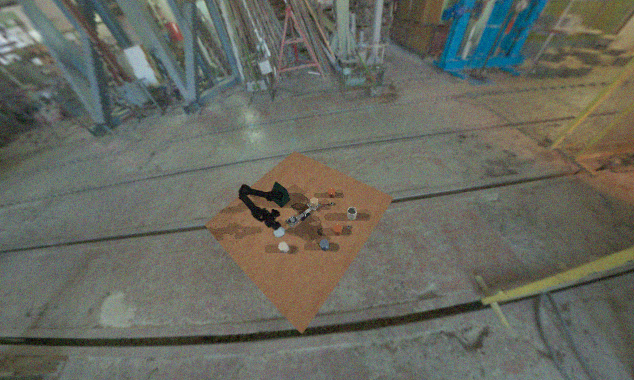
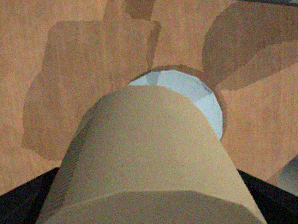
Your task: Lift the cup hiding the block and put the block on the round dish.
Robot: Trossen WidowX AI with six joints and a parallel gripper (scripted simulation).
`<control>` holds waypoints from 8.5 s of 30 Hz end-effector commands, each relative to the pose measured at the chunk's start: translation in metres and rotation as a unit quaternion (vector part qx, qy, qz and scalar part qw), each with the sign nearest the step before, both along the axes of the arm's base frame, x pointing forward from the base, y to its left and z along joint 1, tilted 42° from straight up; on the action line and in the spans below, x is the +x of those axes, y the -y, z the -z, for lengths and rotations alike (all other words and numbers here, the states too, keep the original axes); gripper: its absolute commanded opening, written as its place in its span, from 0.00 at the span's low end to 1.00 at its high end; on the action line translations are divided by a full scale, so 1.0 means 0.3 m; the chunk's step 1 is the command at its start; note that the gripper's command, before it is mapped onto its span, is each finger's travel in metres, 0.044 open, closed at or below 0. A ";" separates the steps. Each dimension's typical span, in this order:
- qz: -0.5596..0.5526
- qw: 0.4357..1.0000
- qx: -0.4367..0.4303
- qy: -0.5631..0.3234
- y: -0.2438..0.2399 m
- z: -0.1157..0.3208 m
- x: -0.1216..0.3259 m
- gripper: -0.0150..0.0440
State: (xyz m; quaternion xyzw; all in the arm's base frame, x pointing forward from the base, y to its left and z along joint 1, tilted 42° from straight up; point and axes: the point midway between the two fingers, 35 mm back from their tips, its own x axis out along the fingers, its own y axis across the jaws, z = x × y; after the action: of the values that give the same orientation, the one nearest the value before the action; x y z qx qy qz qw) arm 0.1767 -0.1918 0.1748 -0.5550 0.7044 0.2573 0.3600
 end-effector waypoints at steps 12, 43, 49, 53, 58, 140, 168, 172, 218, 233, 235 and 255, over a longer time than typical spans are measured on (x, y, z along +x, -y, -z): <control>-0.004 1.000 -0.016 0.000 0.073 -0.025 -0.149 0.25; -0.005 0.999 -0.043 -0.013 0.201 0.048 -0.305 0.25; -0.005 0.999 -0.043 -0.013 0.213 0.061 -0.307 0.25; -0.005 0.999 -0.043 -0.014 0.227 0.077 -0.310 0.25; -0.005 0.999 -0.044 -0.014 0.246 0.098 -0.314 0.25; 0.042 0.998 -0.042 0.030 -0.263 0.308 0.313 0.69; 0.042 0.998 -0.042 0.030 -0.221 0.354 0.302 0.34; 0.042 0.998 -0.041 0.030 -0.261 0.312 0.320 0.25; 0.042 0.998 -0.024 0.033 -0.117 0.099 0.222 0.25; 0.042 0.998 -0.038 0.033 0.030 0.078 0.111 0.25; 0.042 0.998 -0.040 0.032 0.047 0.075 0.094 0.25; 0.042 0.998 -0.048 0.028 0.177 0.169 0.035 0.25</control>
State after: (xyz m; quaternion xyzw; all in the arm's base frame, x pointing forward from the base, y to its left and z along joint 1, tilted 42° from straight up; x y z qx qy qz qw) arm 0.1897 -0.2394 0.1332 -0.5492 0.7290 0.1875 0.3630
